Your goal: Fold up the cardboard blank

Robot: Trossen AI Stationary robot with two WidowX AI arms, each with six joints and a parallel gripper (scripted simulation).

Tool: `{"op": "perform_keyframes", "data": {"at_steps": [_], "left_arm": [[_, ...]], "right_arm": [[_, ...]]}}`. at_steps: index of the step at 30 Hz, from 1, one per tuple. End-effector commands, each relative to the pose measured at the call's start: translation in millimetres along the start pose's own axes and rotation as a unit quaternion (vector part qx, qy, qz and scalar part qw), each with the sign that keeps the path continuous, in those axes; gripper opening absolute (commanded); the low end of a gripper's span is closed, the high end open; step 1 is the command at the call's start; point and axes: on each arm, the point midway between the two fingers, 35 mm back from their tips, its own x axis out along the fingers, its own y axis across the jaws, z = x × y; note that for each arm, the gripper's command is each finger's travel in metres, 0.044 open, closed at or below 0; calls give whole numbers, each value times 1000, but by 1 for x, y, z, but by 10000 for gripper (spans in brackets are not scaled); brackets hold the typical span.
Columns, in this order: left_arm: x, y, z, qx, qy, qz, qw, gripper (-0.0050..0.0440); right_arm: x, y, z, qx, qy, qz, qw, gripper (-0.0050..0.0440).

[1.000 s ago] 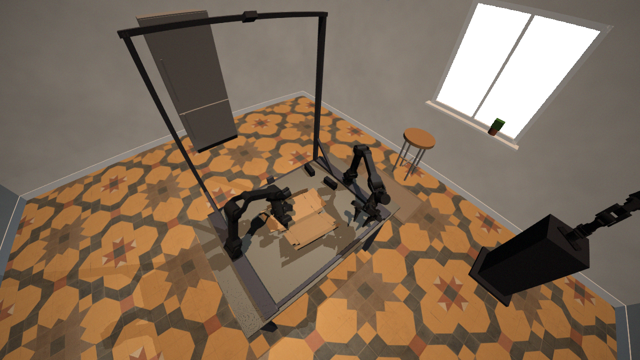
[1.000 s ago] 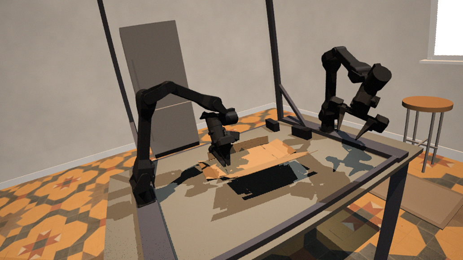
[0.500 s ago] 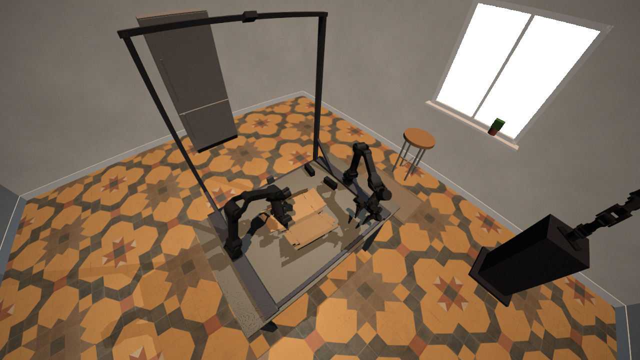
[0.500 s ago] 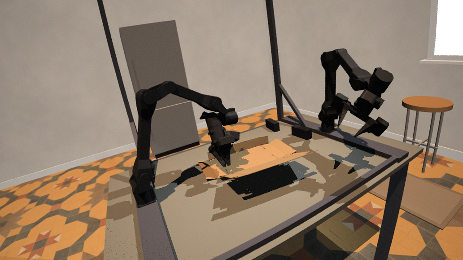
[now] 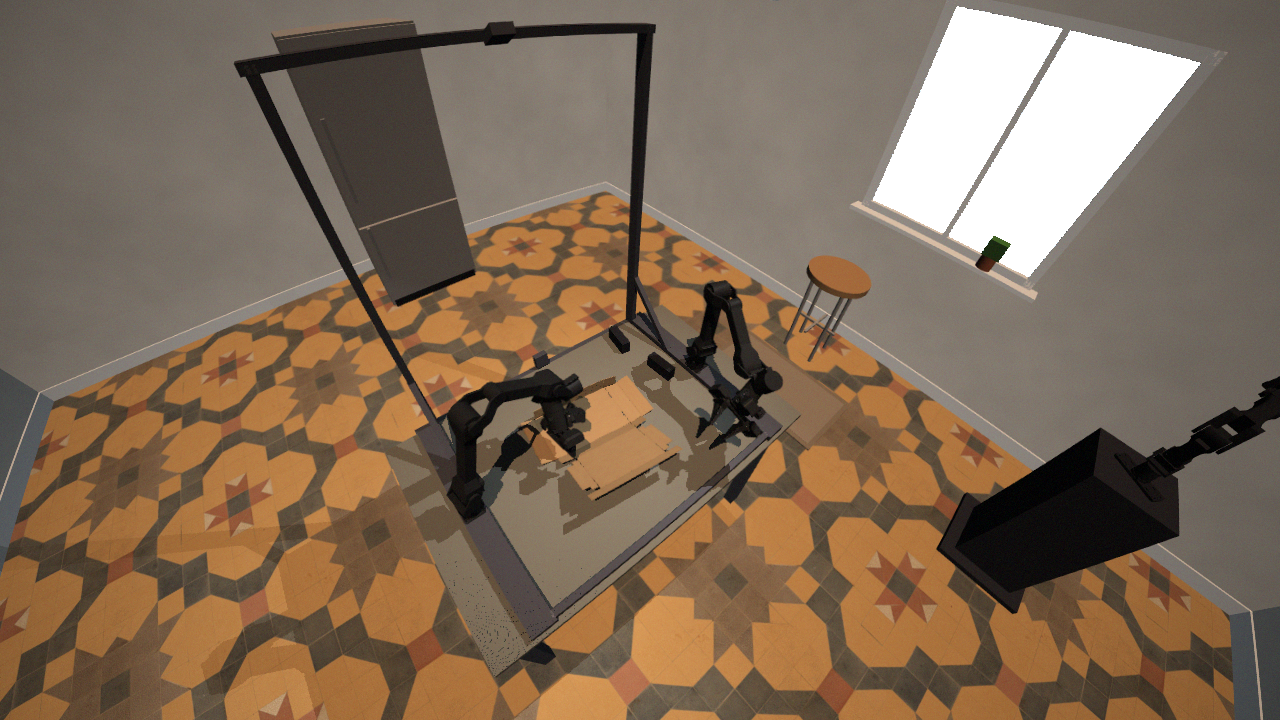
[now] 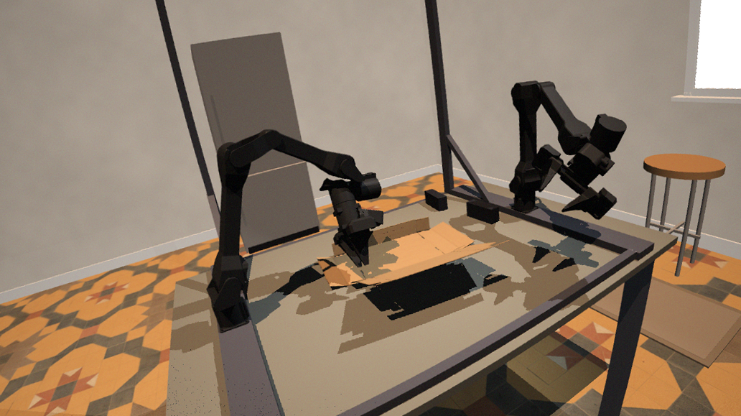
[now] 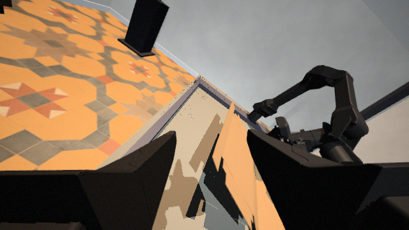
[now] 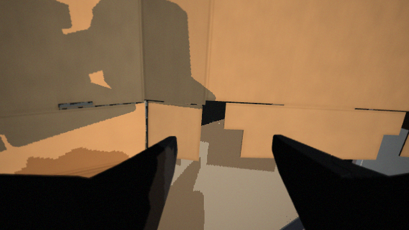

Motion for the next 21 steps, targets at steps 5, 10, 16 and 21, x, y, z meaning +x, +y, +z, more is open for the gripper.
{"op": "perform_keyframes", "data": {"at_steps": [5, 10, 16, 21], "left_arm": [[-19, -16, -12, -4, -28, -46, 999, 278], [-26, -23, -19, 0, -34, -66, 997, 278], [-33, -30, -24, 11, -39, -84, 996, 278], [-35, -33, -25, 16, -41, -89, 995, 278]], "right_arm": [[-5, -2, 2, 5, -7, 4, 1000, 276], [-5, -2, 2, 5, -7, 4, 1000, 276], [-5, -2, 2, 5, -7, 4, 1000, 276], [-5, -2, 2, 5, -7, 4, 1000, 276]]}}
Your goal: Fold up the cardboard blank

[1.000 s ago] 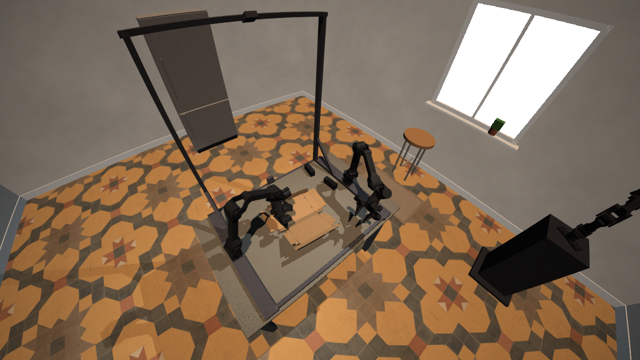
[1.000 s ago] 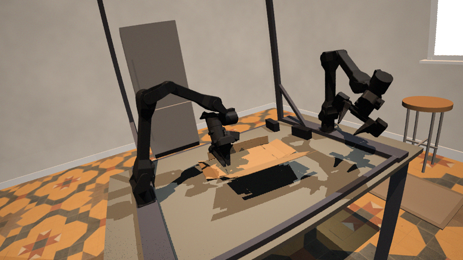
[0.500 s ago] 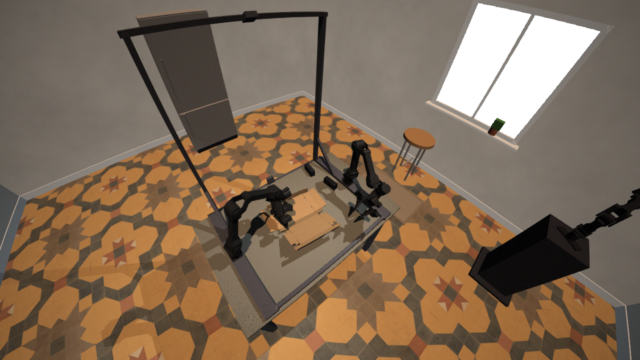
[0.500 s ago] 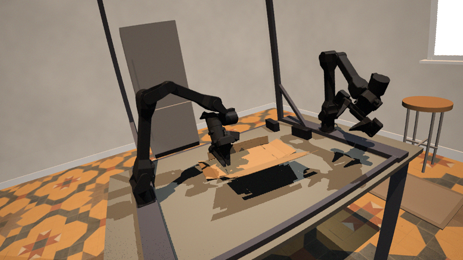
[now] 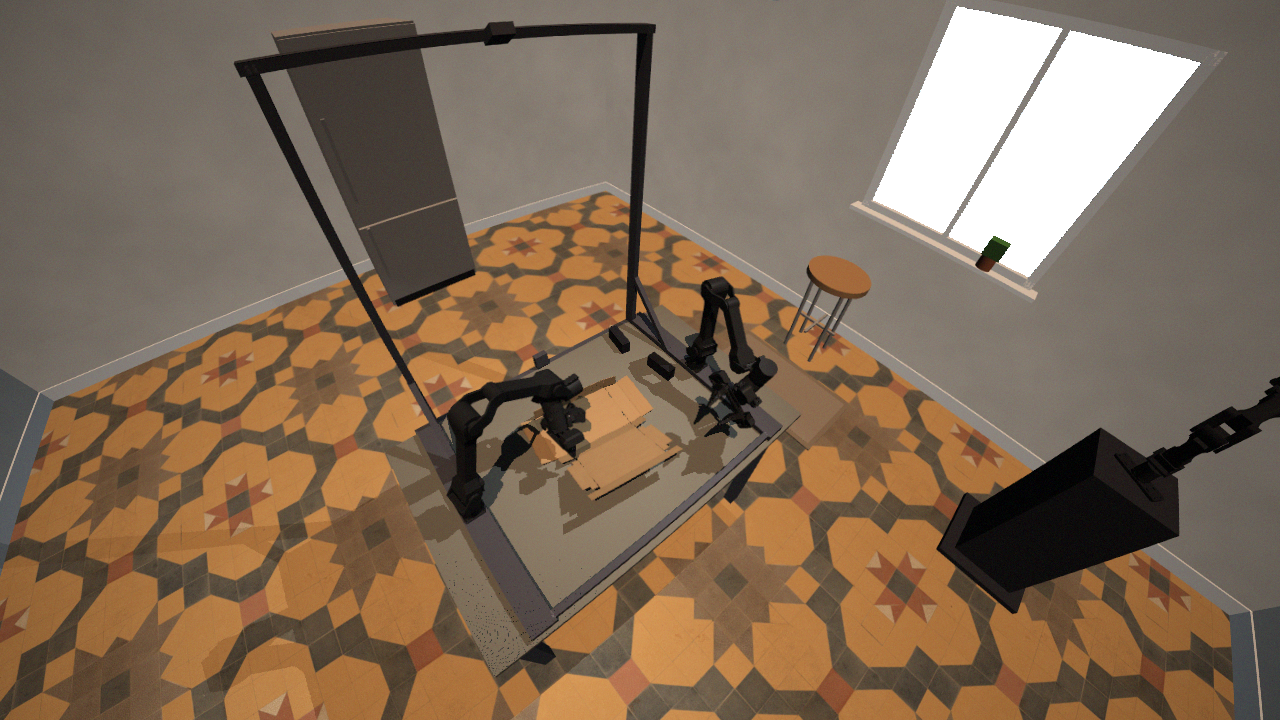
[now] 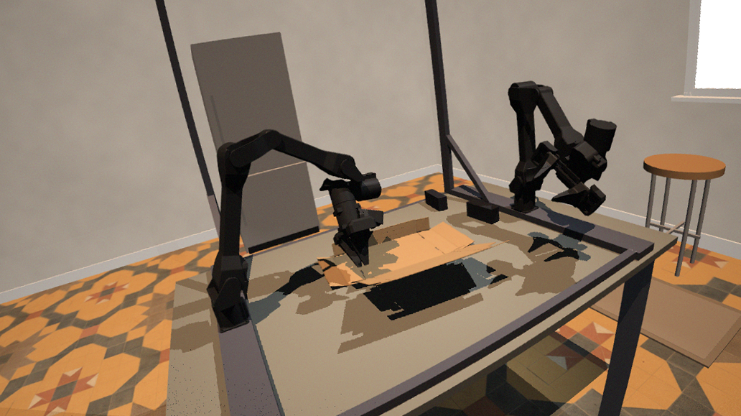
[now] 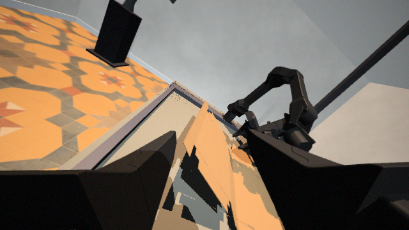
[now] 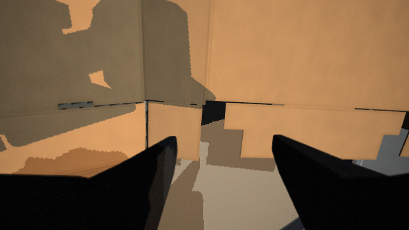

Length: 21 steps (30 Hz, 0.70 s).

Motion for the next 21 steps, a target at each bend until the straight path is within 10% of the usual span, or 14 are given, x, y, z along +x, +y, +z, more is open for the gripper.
{"op": "perform_keyframes", "data": {"at_steps": [1, 14, 21], "left_arm": [[-3, -6, -1, 8, -7, -10, 1000, 254], [28, 25, -36, -15, 1, -6, 1000, 0], [41, 34, -51, -14, 1, -6, 1000, 0]], "right_arm": [[-5, -1, 2, 6, -9, 6, 1000, 252], [-17, 53, 43, 27, -74, 125, 989, 198], [-26, 75, 60, 30, -100, 175, 979, 198]]}}
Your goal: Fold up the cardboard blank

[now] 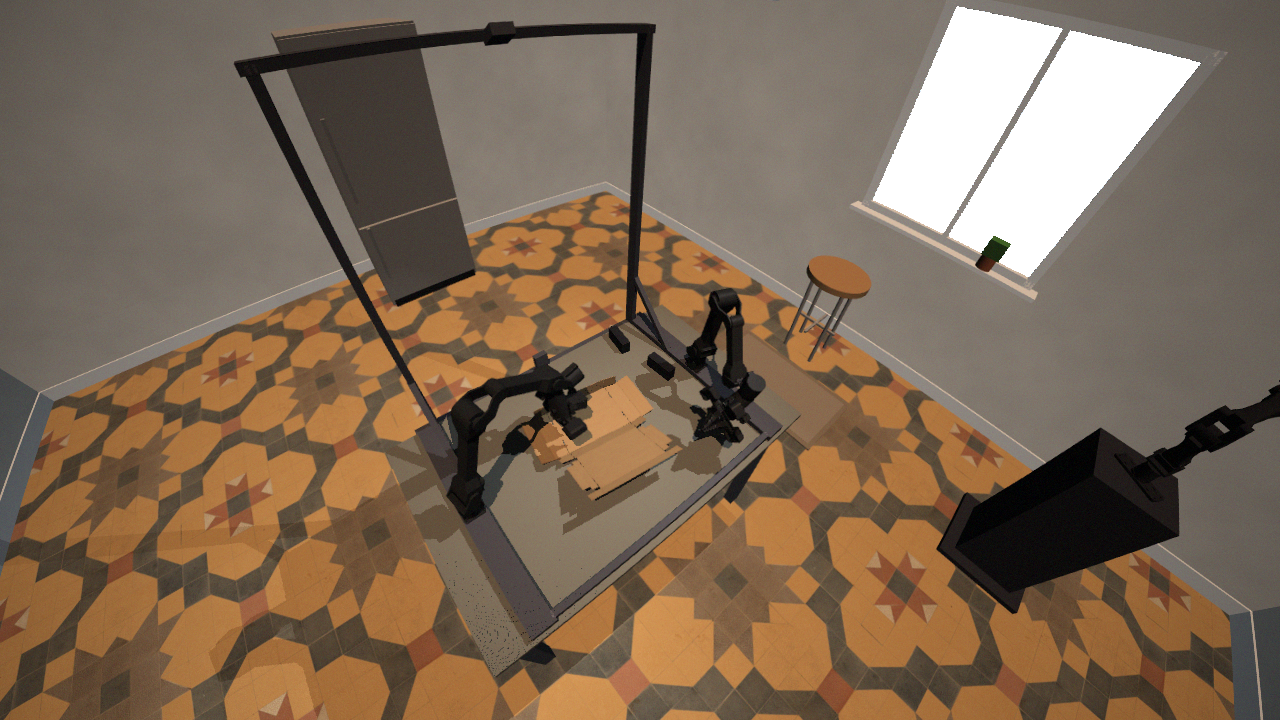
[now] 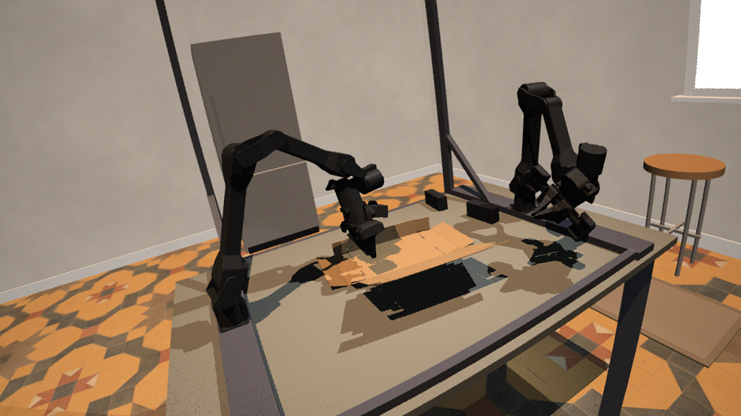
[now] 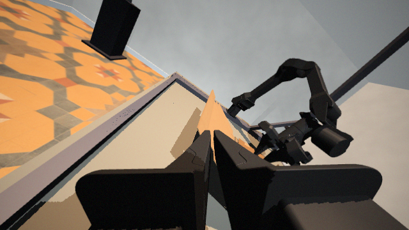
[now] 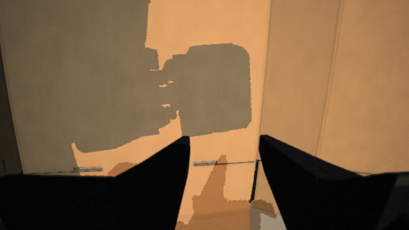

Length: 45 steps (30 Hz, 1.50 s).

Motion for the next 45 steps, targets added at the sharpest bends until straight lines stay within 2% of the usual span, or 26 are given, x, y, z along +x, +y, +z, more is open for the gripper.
{"op": "perform_keyframes", "data": {"at_steps": [1, 13, 25, 45], "left_arm": [[10, 8, -11, -2, -7, -1, 1000, 0], [25, 13, -28, 19, -17, -6, 1000, 0], [25, 13, -27, 19, -17, -7, 1000, 0], [25, 13, -27, 19, -17, -7, 1000, 0]], "right_arm": [[-4, 19, 17, 5, -29, 42, 999, 198], [-8, 52, 37, 4, -62, 111, 992, 198], [-8, 52, 37, 4, -62, 112, 992, 198], [21, 59, 34, 4, -62, 112, 992, 198]]}}
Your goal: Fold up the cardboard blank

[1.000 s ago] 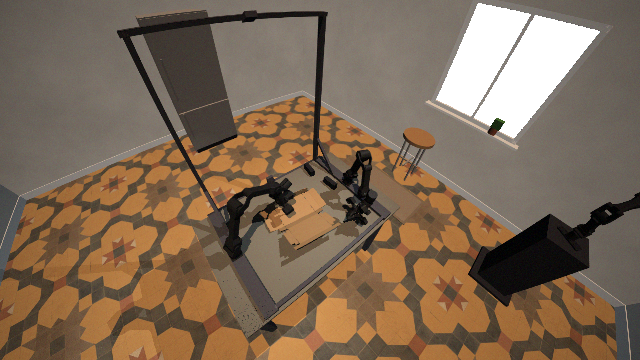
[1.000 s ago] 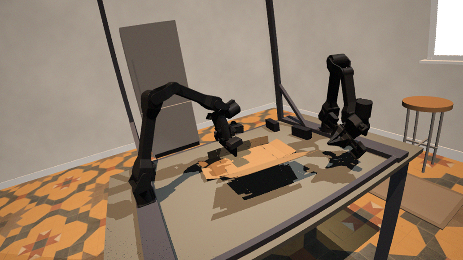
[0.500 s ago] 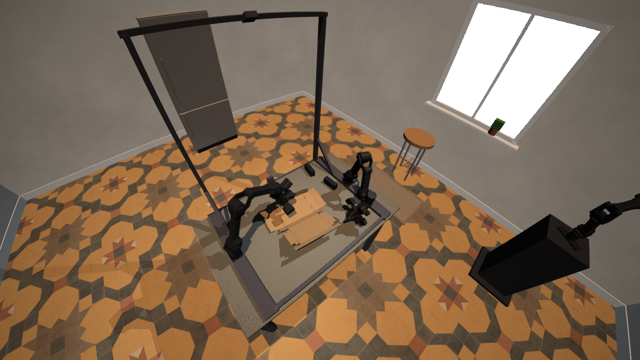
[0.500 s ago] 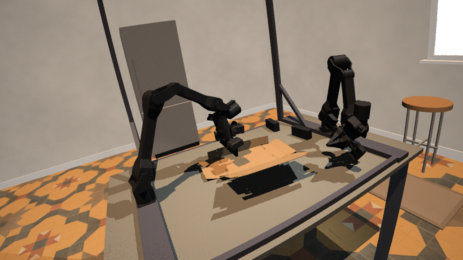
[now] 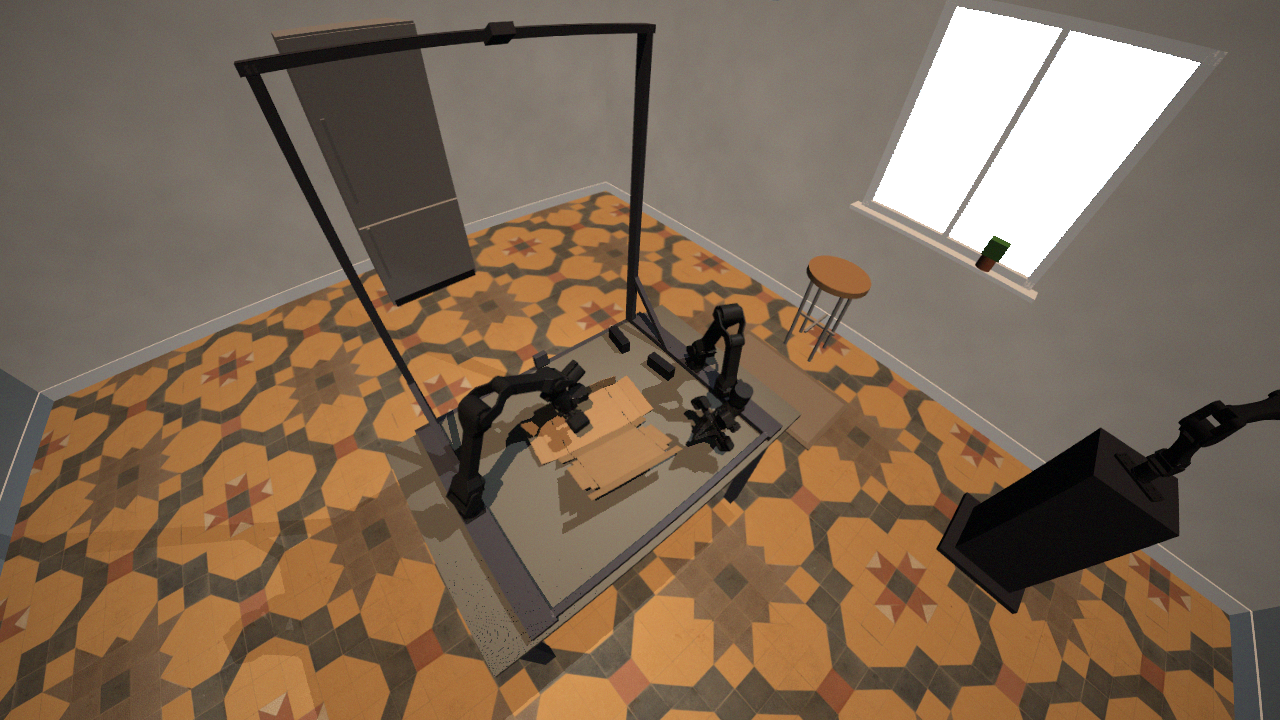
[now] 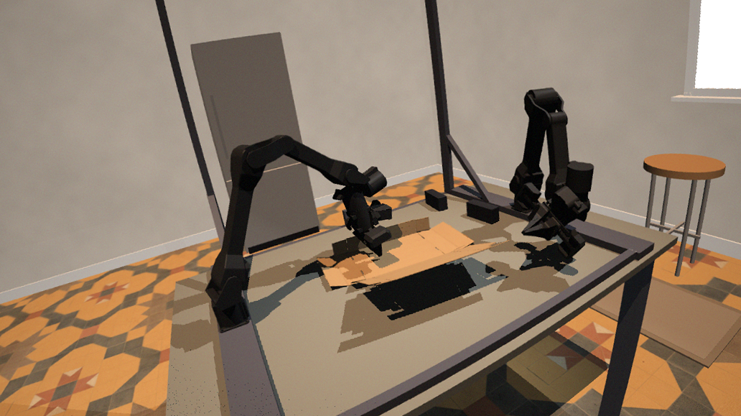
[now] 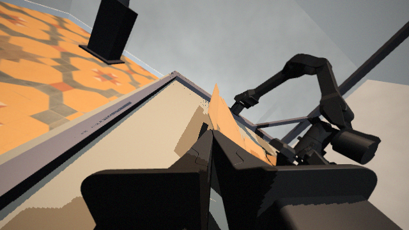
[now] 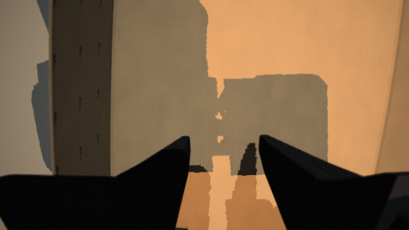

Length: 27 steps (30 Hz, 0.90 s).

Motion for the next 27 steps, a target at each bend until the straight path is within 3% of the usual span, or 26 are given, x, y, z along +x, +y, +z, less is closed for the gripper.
{"op": "perform_keyframes", "data": {"at_steps": [1, 13, 27], "left_arm": [[0, -1, 4, 6, -4, 1, 1000, 0], [0, -1, 4, 6, -4, 1, 1000, 0], [0, -1, 4, 6, -4, 1, 1000, 0]], "right_arm": [[3, 1, 1, 1, -7, 4, 1000, 198], [15, 1, -4, 2, -2, 4, 1000, 198], [39, -5, -32, 2, 0, 3, 1000, 198]]}}
